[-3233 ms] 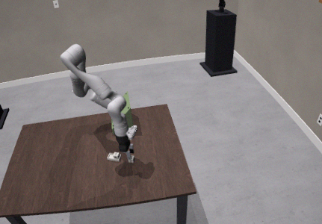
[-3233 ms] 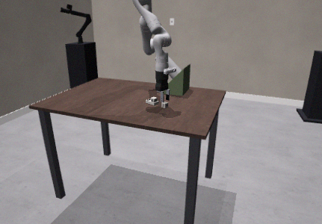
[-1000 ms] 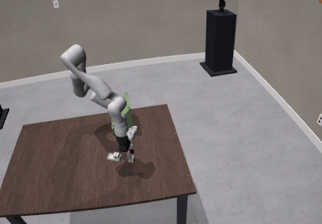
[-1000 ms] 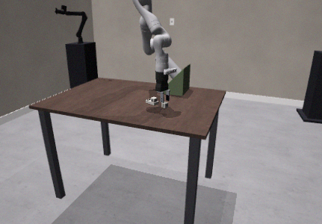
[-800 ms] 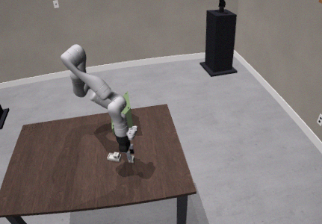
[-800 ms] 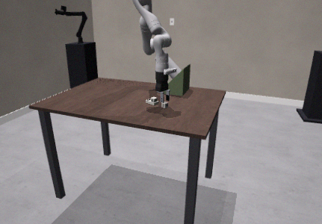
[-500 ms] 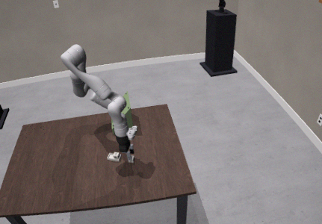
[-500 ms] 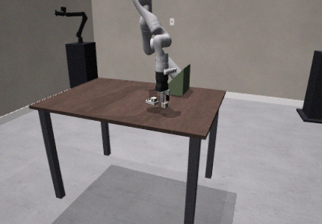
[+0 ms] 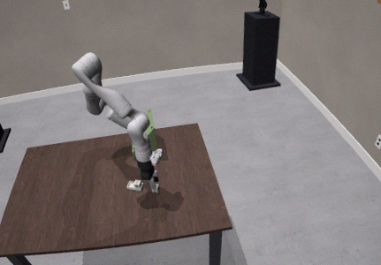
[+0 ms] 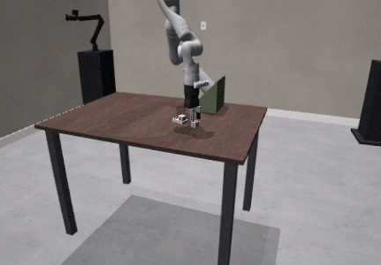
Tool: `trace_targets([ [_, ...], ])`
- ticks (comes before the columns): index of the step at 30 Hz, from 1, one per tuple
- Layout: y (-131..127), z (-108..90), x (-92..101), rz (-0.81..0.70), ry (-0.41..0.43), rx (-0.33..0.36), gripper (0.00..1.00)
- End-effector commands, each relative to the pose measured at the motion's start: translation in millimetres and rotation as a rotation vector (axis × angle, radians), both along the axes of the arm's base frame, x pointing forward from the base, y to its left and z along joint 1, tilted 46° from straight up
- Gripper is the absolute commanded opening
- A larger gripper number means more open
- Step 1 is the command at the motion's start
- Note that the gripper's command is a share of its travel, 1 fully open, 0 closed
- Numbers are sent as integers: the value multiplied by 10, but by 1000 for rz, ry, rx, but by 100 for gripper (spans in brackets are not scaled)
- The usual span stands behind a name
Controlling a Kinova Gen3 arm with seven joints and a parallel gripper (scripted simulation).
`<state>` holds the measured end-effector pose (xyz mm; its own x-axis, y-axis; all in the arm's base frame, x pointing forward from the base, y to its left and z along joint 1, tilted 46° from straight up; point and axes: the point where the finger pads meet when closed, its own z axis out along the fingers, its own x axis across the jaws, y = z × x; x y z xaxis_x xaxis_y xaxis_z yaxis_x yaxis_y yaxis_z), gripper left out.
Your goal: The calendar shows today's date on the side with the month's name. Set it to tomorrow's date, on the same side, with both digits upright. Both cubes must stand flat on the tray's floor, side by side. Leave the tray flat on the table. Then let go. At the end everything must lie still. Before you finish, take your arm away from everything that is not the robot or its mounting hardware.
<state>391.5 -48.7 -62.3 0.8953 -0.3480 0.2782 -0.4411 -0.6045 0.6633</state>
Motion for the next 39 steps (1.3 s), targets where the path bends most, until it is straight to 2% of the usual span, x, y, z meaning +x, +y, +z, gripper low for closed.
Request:
trace_targets([
  [1,5,-1,5,1,-1,1,87],
  [19,-149,-151,-8,1,-1,1,87],
  [39,-192,-192,-12,1,-1,1,87],
])
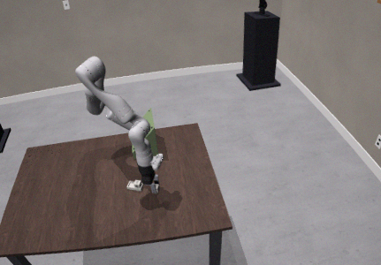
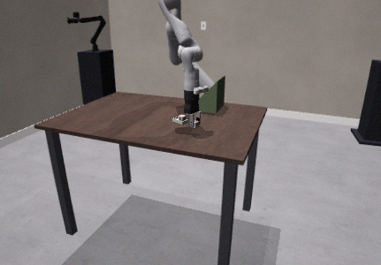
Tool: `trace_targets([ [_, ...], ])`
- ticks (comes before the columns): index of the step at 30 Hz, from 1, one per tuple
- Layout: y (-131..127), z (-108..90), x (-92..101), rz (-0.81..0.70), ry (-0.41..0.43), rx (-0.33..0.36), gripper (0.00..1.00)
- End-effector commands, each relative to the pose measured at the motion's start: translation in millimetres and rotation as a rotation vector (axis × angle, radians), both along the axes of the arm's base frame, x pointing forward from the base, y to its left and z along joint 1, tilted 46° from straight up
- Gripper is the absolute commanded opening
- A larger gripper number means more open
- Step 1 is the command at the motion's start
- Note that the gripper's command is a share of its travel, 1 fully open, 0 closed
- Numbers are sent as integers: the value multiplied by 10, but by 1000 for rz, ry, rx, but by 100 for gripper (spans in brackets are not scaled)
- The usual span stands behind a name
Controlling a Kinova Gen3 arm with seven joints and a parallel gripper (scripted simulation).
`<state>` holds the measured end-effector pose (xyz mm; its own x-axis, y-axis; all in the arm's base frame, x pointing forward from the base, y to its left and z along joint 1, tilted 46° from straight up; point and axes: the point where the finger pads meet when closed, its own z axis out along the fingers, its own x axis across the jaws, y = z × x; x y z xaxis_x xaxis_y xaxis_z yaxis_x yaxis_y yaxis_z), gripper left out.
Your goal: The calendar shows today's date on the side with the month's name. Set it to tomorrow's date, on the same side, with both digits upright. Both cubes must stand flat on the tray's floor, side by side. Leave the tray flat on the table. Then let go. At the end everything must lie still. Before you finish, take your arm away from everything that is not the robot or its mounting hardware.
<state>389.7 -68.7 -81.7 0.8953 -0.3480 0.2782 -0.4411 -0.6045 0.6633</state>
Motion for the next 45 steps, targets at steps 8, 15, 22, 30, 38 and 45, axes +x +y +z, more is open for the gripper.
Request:
trace_targets([
  [8,8,2,5,1,-1,1,87],
  [15,8,2,5,1,-1,1,87],
  [22,8,2,5,1,-1,1,87],
  [30,8,2,5,1,-1,1,57],
  [38,8,2,5,1,-1,1,57],
  [45,8,2,5,1,-1,1,57],
])
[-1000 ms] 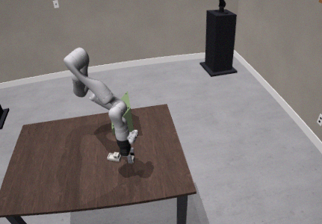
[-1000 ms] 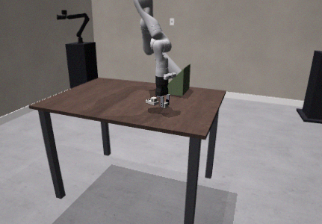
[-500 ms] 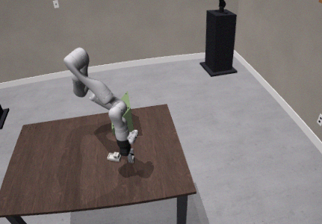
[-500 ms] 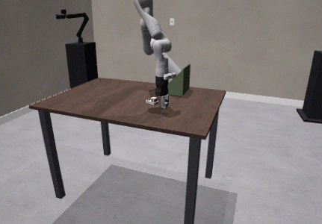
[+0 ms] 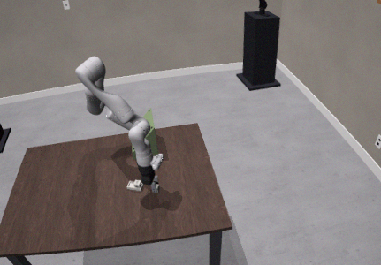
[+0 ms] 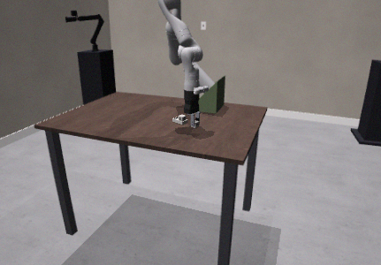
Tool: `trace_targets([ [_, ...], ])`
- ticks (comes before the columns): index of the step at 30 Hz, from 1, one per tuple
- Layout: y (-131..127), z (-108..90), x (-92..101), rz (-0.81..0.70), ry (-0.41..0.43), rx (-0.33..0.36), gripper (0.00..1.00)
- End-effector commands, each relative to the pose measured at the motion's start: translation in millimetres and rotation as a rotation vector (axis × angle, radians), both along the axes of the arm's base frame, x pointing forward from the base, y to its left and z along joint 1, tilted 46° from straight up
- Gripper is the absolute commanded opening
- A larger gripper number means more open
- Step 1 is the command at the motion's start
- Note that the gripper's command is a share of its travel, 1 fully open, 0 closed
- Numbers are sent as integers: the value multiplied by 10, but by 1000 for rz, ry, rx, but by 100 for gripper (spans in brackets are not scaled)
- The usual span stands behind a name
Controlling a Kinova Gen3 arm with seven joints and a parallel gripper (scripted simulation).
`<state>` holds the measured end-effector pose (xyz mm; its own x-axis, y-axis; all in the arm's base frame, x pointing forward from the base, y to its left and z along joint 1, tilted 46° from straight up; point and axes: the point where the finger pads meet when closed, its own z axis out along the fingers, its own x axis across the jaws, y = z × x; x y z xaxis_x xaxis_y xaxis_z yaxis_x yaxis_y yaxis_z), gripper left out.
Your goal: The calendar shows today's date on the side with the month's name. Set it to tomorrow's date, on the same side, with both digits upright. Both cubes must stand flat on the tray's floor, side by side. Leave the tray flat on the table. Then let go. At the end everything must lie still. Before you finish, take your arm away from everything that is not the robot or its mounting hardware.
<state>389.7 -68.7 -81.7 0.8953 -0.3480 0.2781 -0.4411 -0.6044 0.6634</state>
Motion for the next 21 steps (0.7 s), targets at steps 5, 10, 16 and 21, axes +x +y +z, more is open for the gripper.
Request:
trace_targets([
  [5,8,2,6,1,-1,1,57],
  [10,8,2,6,1,-1,1,57],
  [16,9,2,6,1,-1,1,57],
  [21,40,33,8,1,-1,1,57],
])
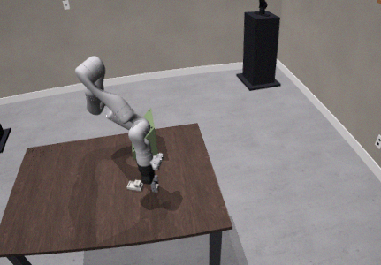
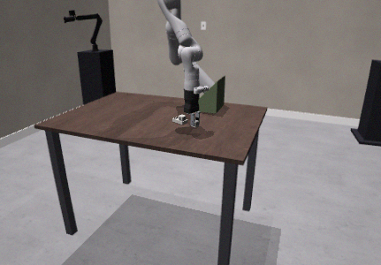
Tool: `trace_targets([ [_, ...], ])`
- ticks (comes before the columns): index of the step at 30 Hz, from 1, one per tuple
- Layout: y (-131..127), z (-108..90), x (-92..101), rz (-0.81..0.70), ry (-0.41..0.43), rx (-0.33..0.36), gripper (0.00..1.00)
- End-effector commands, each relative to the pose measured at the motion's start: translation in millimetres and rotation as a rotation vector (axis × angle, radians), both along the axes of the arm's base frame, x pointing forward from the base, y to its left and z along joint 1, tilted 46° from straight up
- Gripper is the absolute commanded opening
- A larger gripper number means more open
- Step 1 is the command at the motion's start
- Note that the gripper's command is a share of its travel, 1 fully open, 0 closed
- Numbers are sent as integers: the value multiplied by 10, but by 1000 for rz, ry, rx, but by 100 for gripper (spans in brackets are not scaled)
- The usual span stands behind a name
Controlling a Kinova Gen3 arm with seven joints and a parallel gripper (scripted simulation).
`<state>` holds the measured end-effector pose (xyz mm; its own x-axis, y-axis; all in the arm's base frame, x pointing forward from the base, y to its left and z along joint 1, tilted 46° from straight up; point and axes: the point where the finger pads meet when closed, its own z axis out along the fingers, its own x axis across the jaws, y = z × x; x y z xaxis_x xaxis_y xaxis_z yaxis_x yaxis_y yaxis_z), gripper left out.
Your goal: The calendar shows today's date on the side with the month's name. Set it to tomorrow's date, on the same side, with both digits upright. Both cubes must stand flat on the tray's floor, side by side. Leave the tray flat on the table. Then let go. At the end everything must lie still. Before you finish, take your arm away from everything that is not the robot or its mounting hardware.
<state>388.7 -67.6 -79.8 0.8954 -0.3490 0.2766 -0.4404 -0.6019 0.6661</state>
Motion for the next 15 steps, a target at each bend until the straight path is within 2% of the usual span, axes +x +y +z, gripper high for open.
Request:
trace_targets([
  [1,29,14,18,3,-4,3,57],
  [5,140,121,28,3,-4,3,57],
  [15,579,548,65,3,-4,3,57],
])
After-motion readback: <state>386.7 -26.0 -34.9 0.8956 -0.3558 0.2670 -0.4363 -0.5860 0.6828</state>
